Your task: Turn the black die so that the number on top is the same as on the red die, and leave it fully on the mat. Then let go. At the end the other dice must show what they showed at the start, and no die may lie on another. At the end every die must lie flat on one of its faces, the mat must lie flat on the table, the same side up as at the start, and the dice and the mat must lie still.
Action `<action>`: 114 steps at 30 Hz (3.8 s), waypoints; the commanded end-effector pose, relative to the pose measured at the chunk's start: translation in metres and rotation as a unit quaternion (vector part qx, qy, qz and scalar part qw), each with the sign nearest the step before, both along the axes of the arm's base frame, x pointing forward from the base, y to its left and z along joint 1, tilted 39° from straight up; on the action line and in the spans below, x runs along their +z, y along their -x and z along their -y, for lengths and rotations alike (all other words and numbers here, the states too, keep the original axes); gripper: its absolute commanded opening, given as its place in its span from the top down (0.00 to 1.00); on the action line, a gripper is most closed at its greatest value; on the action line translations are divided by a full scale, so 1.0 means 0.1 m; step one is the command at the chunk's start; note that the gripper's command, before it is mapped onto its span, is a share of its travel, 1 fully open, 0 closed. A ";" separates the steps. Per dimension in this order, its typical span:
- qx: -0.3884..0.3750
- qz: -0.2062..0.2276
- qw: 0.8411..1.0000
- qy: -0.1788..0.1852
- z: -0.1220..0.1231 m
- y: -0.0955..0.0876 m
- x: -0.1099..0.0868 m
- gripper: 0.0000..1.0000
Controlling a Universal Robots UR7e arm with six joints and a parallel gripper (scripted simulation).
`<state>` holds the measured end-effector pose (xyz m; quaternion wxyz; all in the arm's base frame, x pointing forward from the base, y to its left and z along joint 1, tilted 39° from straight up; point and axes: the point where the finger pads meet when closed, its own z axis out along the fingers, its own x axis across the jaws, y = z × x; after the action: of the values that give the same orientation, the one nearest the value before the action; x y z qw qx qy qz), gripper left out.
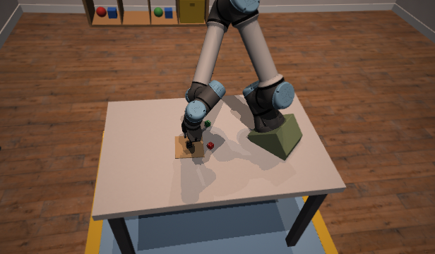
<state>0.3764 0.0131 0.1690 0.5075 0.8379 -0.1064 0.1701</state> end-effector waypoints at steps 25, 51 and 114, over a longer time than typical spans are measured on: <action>-0.042 -0.003 0.996 0.078 0.00 0.00 -0.04 0.21; -0.046 0.001 0.992 0.114 -0.02 -0.02 -0.02 0.21; -0.046 0.001 0.992 0.114 0.31 -0.23 -0.50 0.21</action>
<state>0.3975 -0.0157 0.1220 0.6077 0.7681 -0.1255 0.1579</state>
